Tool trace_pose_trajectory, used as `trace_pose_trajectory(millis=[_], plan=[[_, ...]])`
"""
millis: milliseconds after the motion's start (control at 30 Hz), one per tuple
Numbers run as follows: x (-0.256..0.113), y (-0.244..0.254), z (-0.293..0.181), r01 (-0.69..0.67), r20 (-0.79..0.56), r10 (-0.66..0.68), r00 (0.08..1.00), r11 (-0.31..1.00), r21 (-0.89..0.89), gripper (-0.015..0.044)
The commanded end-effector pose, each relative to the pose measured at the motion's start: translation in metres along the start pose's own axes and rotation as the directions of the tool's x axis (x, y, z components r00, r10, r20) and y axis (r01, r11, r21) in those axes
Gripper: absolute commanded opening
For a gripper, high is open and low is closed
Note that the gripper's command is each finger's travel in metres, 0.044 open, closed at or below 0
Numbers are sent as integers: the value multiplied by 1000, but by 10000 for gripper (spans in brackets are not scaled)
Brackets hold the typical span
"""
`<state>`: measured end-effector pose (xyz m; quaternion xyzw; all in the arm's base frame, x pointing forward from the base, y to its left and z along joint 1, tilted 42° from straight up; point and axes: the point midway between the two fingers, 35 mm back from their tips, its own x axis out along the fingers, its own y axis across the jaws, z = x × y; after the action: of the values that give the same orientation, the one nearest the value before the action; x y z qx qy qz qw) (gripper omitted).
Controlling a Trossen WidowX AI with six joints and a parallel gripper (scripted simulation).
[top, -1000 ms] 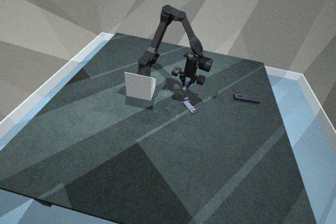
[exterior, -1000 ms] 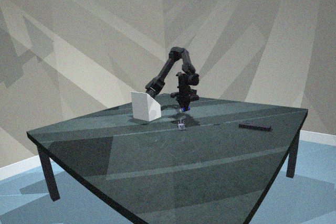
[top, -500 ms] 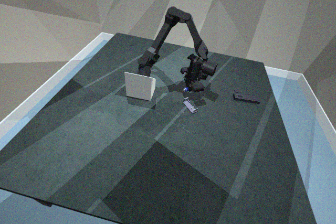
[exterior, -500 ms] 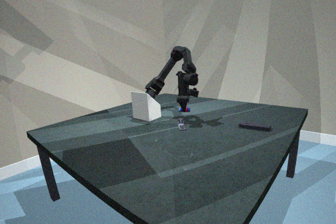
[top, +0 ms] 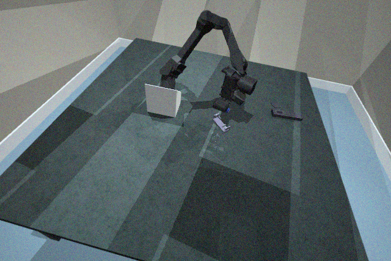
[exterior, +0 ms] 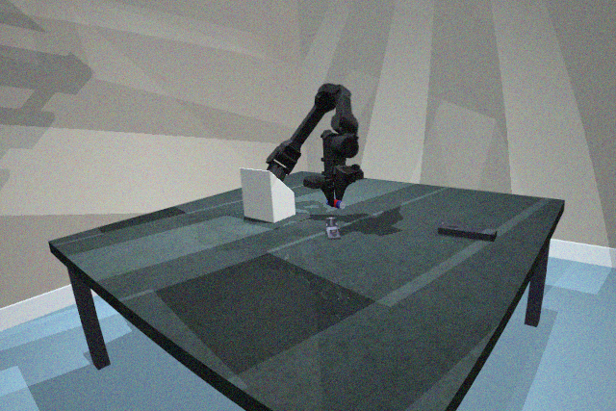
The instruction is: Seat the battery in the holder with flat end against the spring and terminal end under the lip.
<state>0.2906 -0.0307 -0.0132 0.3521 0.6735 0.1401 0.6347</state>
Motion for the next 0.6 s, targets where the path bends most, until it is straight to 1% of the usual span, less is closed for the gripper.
trace_pose_trajectory(millis=[0, 67, 133, 567], plan=[[-2, -19, 11, 5, -4, -3, 1000, 926, 378, 77], [-3, -24, 13, 4, -5, -2, 1000, 877, 480, 77], [-3, -27, 15, 1, -4, 1, 1000, 839, 544, 77], [-2, -27, 15, -5, -9, 12, 1000, 835, 550, 77]])
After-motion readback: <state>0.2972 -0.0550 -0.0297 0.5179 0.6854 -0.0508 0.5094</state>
